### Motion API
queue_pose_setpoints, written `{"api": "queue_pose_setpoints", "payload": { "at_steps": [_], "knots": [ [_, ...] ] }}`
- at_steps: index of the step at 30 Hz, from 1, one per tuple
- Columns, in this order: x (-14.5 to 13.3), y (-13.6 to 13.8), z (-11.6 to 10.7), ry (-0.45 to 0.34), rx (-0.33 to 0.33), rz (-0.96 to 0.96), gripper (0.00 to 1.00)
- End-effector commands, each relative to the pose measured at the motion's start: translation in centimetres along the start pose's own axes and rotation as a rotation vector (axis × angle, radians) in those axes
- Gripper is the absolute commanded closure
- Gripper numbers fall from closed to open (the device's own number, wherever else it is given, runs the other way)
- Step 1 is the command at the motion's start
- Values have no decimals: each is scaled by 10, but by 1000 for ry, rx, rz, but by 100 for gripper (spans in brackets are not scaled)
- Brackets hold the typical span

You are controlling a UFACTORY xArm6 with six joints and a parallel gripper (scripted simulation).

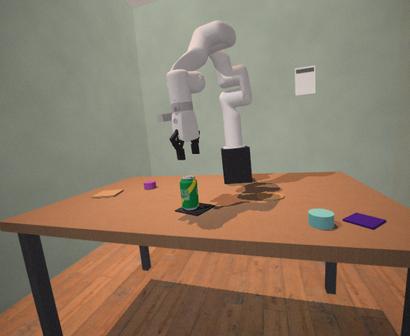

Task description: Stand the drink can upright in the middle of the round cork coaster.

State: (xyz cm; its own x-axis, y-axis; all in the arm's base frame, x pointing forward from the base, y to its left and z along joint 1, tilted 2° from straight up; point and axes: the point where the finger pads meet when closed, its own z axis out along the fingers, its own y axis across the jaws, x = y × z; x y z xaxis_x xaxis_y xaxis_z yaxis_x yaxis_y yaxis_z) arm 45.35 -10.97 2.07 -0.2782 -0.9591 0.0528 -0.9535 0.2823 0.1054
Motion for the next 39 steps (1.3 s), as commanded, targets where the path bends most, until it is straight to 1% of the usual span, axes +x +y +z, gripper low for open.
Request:
{"api": "queue_pose_setpoints", "payload": {
  "at_steps": [1,8,10,12,17,19,32,33,39],
  "knots": [
    [0,-22,13,-34,116,78,0],
    [0,-22,13,-34,116,78,0],
    [0,-22,16,-34,117,78,0],
    [-1,-25,31,-34,117,78,0],
    [-4,-33,97,-33,117,78,0],
    [-4,-34,111,-34,117,78,0],
    [-4,-34,114,-34,117,78,0],
    [-4,-34,114,-34,117,78,100],
    [-4,-34,114,-34,117,78,100]
  ]
}}
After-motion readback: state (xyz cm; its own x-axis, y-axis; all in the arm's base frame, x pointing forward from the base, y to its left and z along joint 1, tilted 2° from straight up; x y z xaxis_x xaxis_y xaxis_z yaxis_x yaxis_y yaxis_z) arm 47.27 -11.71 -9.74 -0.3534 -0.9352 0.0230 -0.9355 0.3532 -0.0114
